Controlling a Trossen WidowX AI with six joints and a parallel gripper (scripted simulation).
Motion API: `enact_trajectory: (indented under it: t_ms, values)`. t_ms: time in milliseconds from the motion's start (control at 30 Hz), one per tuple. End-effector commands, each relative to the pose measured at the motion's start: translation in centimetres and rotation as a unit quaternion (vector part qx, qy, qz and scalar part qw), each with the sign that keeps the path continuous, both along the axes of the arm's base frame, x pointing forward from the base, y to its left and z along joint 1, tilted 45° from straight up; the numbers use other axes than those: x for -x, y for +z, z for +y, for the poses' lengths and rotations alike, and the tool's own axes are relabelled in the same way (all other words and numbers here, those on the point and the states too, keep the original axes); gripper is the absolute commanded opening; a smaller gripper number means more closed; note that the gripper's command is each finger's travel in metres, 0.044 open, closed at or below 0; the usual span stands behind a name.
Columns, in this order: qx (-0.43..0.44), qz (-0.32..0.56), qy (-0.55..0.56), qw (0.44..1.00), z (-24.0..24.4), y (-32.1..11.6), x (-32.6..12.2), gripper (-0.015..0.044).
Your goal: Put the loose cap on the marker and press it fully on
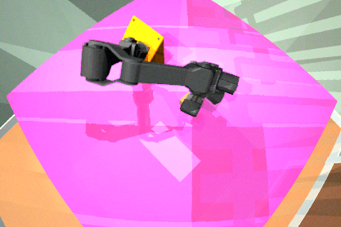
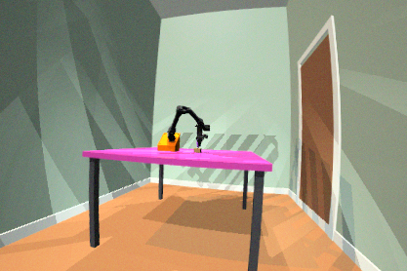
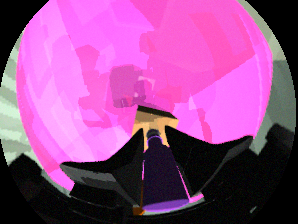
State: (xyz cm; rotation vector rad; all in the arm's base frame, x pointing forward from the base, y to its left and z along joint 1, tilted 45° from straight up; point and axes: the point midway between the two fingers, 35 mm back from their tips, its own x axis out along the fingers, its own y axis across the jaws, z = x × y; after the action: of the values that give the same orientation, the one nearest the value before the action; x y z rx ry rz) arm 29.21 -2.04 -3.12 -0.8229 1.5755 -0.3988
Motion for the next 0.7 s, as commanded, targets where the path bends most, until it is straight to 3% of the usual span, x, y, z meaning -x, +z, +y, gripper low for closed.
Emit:
enact_trajectory:
  t_ms: [0,667]
  values:
    - [0.005,0.019,-0.009,1.0,-1.33,-1.22,0.54,0.0]
    - [0.005,0.019,-0.009,1.0,-1.85,-1.69,0.28,0.0]
